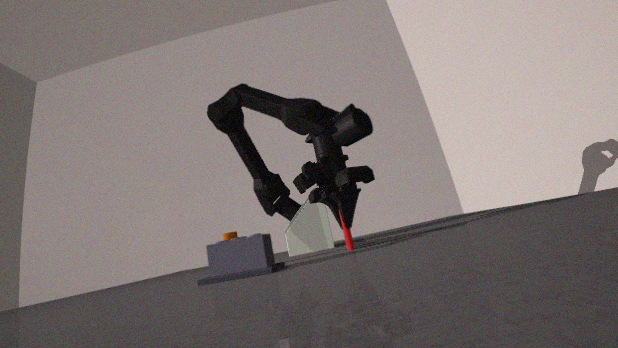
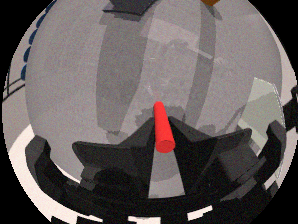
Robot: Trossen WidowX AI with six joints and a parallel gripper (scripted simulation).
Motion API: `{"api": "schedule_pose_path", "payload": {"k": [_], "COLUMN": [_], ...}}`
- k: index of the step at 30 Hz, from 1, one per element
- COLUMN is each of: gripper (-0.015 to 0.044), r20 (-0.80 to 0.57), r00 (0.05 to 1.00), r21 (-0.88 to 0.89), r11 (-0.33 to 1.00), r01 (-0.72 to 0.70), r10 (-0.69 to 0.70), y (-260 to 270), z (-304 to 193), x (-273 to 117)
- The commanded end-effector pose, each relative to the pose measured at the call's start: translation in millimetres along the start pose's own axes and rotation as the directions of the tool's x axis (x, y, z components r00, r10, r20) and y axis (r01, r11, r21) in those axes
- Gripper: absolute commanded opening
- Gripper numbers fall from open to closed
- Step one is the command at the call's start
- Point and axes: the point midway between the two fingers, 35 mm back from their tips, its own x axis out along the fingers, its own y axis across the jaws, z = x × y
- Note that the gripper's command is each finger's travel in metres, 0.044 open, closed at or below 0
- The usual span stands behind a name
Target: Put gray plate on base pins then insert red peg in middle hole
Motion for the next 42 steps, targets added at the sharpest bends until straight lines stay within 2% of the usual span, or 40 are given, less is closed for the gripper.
{"api": "schedule_pose_path", "payload": {"k": [1,29,30,42], "gripper": [0.0000,0.0000,0.0000,0.0000], "r20": [0.004,-0.002,0.005,-0.008], "r00": [1.000,1.000,1.000,1.000], "r21": [-0.005,-0.007,-0.017,-0.011], "r11": [1.000,1.000,1.000,1.000], "r01": [-0.001,-0.003,0.005,-0.001], "r10": [0.001,0.003,-0.005,0.001], "y": [0,6,5,16], "z": [0,-2,-2,27], "x": [-1,-84,-71,-74]}}
